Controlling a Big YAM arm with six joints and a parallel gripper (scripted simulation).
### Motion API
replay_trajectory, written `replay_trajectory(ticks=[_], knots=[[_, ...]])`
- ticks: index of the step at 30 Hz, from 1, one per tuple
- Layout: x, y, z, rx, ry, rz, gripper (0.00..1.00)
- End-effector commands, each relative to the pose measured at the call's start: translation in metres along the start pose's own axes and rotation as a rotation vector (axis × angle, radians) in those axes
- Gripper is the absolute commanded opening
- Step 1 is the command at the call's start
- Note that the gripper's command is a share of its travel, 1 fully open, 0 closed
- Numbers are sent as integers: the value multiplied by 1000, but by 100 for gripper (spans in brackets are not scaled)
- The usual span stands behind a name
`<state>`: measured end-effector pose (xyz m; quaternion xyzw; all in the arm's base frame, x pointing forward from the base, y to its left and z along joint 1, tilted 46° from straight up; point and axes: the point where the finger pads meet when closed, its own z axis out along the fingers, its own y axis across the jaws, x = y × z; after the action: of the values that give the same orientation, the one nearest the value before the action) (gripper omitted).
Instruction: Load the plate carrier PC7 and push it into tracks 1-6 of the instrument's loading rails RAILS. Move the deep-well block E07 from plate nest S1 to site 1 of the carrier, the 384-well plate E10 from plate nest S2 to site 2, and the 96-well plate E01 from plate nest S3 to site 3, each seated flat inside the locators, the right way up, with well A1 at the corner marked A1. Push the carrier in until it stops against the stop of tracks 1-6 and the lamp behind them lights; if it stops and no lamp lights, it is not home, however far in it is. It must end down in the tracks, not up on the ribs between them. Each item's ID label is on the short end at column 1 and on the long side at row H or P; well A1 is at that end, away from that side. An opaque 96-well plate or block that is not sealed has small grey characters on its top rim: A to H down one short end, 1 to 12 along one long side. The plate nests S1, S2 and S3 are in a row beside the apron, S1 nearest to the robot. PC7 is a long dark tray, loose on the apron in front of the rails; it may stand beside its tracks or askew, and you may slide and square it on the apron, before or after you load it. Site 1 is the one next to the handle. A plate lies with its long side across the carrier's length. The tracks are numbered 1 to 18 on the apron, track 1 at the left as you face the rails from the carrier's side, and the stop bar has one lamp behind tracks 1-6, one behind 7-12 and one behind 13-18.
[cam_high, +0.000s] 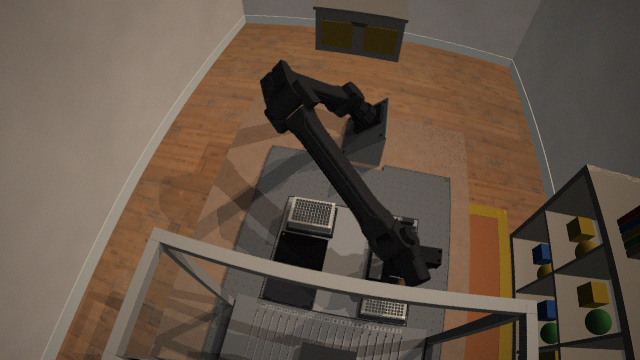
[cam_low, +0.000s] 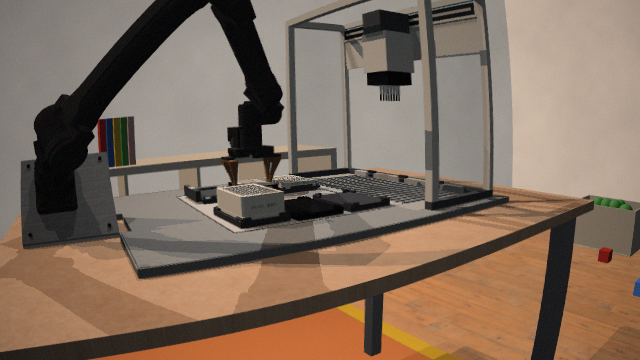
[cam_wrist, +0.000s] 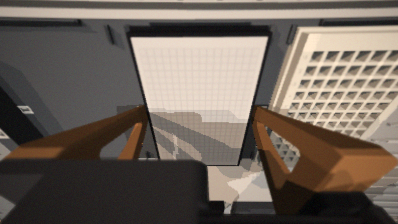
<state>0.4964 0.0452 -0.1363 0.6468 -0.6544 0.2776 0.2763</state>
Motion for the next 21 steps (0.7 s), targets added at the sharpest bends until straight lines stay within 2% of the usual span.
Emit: replay_trajectory(ticks=[1, 15, 16, 17, 21], knots=[[0, -12, -13, 29, -11, 14, 96], [0, -12, -13, 29, -11, 14, 96], [0, -15, -30, 49, -14, 19, 96], [-1, -23, -40, 62, -23, 30, 96], [-1, -22, -54, 62, -26, 30, 96]])
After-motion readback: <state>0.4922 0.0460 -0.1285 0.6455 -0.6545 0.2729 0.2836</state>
